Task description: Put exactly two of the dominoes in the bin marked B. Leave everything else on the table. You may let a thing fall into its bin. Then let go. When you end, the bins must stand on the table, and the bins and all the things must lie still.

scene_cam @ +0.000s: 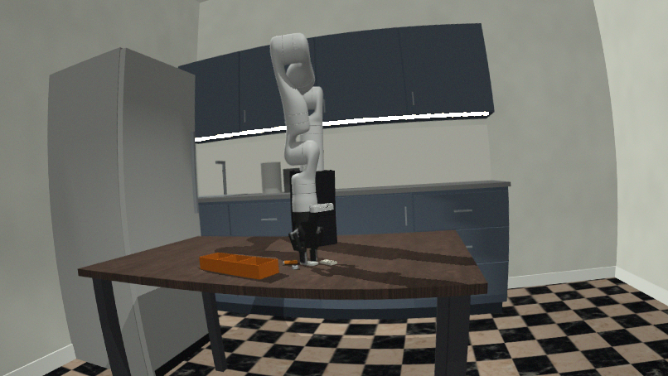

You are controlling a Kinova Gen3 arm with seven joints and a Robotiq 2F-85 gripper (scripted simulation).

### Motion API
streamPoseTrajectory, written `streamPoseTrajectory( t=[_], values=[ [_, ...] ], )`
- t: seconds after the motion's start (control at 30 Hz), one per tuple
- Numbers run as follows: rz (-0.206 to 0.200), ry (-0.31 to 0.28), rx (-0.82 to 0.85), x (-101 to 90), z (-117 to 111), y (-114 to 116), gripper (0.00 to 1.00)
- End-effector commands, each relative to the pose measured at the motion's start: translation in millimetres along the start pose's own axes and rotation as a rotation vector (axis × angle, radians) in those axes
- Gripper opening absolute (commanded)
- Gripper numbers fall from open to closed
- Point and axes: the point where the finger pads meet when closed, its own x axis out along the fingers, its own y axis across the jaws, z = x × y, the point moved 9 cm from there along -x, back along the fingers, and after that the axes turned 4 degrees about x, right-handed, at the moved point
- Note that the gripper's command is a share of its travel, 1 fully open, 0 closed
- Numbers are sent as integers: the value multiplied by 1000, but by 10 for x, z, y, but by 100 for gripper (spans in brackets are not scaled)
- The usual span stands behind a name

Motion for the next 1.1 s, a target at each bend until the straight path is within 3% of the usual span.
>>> streamPoseTrajectory(
  t=[0.0,0.1,0.13,1.07],
  values=[
    [1,1,0,-3,-4,5,41],
    [1,1,0,-3,-6,8,41],
    [1,1,0,-3,-6,8,21],
    [1,1,0,-3,-6,8,21]
  ],
)
